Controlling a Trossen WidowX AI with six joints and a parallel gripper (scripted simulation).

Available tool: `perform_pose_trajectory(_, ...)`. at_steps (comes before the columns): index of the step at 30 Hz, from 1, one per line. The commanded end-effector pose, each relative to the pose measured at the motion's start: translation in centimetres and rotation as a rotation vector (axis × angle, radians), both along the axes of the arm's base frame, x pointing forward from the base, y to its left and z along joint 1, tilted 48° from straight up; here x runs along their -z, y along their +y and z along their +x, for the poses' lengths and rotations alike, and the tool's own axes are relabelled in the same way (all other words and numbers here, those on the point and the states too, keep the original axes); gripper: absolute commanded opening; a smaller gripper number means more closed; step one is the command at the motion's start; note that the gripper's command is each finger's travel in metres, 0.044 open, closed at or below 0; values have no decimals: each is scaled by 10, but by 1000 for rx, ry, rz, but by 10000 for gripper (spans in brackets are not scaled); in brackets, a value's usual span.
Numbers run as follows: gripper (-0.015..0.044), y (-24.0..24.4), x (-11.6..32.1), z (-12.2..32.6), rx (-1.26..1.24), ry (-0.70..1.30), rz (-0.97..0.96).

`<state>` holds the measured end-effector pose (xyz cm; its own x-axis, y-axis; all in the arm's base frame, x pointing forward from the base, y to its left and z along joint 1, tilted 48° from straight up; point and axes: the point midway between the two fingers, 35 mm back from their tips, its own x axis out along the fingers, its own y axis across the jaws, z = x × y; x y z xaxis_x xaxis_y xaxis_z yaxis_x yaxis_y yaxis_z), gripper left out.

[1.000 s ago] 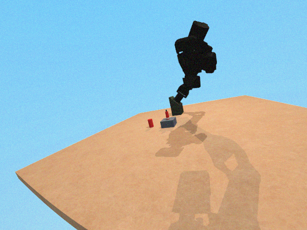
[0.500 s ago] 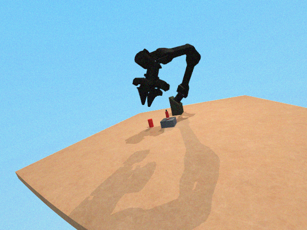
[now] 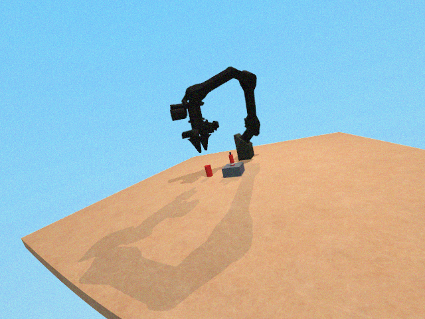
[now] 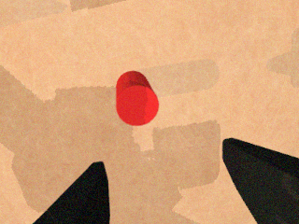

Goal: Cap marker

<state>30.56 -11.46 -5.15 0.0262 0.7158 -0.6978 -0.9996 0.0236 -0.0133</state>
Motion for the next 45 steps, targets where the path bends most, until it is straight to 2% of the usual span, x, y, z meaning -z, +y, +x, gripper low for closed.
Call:
perform_pose_trajectory(1,246,3,1,-4,-18,-6,21)
perform_pose_trajectory(6,246,28,25,-3,-18,-6,22)
perform_pose_trajectory(45,246,71,66,-3,-18,-6,24)
